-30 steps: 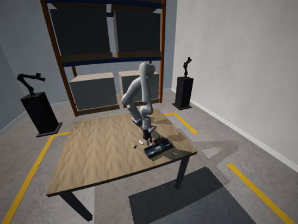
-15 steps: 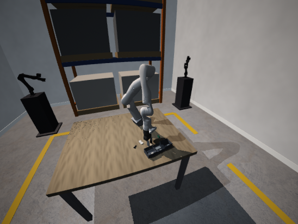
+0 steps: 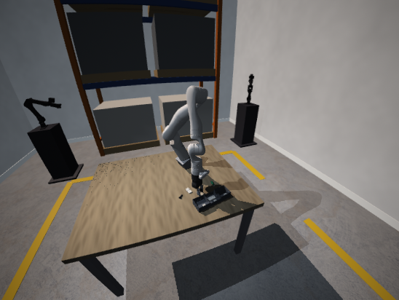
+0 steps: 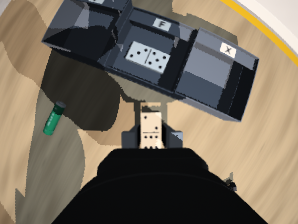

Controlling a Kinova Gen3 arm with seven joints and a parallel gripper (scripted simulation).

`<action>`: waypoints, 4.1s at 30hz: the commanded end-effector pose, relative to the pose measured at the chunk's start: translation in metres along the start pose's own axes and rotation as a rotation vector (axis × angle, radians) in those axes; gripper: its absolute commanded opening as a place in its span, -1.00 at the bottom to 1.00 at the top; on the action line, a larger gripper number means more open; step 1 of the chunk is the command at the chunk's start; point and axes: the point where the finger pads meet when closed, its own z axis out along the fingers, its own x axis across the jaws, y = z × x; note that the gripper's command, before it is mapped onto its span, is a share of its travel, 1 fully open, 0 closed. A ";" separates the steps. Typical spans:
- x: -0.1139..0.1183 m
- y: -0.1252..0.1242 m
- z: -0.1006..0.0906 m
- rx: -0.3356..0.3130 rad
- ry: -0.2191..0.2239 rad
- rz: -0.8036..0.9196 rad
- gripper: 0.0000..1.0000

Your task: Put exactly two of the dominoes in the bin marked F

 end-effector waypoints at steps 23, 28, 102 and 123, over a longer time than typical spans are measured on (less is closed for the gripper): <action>0.001 -0.002 0.000 0.004 0.002 -0.001 -0.02; 0.001 -0.002 0.000 0.004 0.002 -0.001 -0.02; -0.002 -0.094 -0.068 0.001 0.000 -0.864 -0.02; -0.001 -0.094 -0.068 0.001 0.000 -1.181 -0.02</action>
